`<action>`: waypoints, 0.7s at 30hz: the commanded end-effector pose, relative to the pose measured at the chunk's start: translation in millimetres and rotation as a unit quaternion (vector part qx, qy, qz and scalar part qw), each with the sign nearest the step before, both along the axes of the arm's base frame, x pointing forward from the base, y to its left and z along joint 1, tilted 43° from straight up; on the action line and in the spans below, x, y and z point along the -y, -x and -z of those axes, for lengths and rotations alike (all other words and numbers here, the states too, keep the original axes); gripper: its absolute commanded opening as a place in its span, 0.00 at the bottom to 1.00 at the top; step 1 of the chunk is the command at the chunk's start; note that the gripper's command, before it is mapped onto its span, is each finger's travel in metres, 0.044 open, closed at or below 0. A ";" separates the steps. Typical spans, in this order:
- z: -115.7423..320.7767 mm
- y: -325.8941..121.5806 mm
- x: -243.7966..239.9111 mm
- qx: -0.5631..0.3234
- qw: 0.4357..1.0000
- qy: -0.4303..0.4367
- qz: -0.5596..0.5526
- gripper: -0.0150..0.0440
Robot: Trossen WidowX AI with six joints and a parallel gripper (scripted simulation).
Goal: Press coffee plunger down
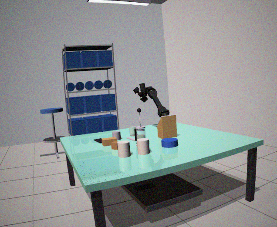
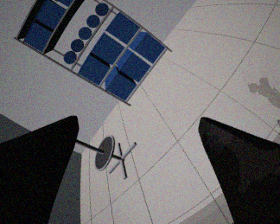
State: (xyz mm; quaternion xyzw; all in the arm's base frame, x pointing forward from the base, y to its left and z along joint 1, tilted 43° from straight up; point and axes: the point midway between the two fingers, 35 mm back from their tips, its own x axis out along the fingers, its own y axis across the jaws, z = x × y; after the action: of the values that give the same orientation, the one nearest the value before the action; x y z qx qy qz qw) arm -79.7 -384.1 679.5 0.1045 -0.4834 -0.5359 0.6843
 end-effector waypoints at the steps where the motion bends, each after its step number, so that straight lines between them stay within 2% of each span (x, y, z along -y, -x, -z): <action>1: 0.9 -1.9 1.1 0.000 1.000 -0.001 -0.002 0.98; 2: 2.5 -4.5 2.6 0.000 1.000 -0.004 -0.004 1.00; 11: 37.3 -78.2 27.4 -0.004 0.995 -0.063 -0.072 1.00; 21: 101.5 -201.3 44.2 -0.039 0.975 -0.149 -0.159 1.00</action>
State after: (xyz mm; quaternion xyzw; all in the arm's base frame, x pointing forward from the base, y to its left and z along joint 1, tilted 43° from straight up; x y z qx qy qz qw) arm 86.5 -429.7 597.1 0.2420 -0.3783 -0.4950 0.7439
